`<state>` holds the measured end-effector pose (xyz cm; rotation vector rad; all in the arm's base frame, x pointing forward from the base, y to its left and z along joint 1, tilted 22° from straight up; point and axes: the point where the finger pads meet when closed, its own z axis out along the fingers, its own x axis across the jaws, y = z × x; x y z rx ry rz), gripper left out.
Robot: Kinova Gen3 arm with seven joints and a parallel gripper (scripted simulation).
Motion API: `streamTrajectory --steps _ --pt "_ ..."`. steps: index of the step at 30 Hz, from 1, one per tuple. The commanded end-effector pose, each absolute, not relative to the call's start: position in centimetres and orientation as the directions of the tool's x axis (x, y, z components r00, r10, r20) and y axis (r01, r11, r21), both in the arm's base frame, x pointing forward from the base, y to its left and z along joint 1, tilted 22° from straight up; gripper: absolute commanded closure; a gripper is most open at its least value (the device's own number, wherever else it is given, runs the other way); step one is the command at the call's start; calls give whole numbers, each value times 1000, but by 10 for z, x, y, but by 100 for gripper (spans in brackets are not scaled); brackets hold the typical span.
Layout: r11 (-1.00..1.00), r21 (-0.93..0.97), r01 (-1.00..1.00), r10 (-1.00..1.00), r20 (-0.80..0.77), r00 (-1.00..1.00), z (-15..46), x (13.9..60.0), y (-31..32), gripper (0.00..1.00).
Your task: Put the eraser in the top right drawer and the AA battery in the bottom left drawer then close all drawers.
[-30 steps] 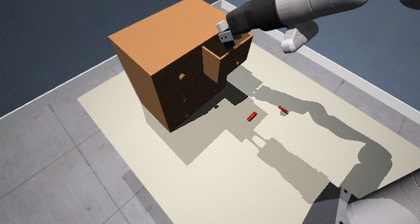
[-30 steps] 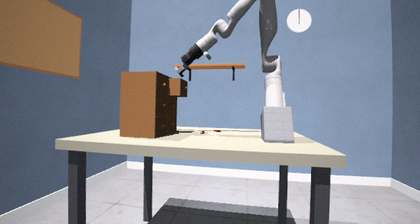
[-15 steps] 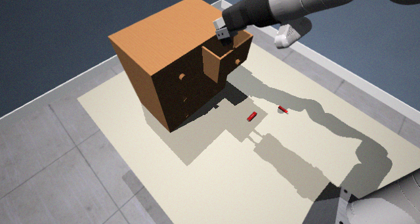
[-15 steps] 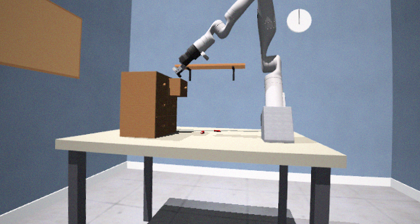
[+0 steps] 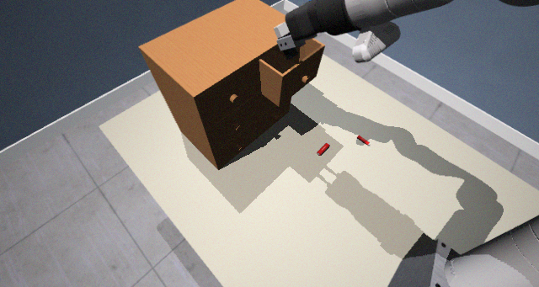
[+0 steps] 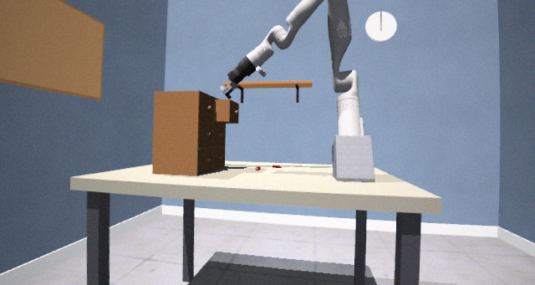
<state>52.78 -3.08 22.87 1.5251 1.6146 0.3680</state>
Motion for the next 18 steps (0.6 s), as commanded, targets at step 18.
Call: streamTrajectory --steps 18 --pt "205 720 663 920 -373 121 230 530 -26 55"
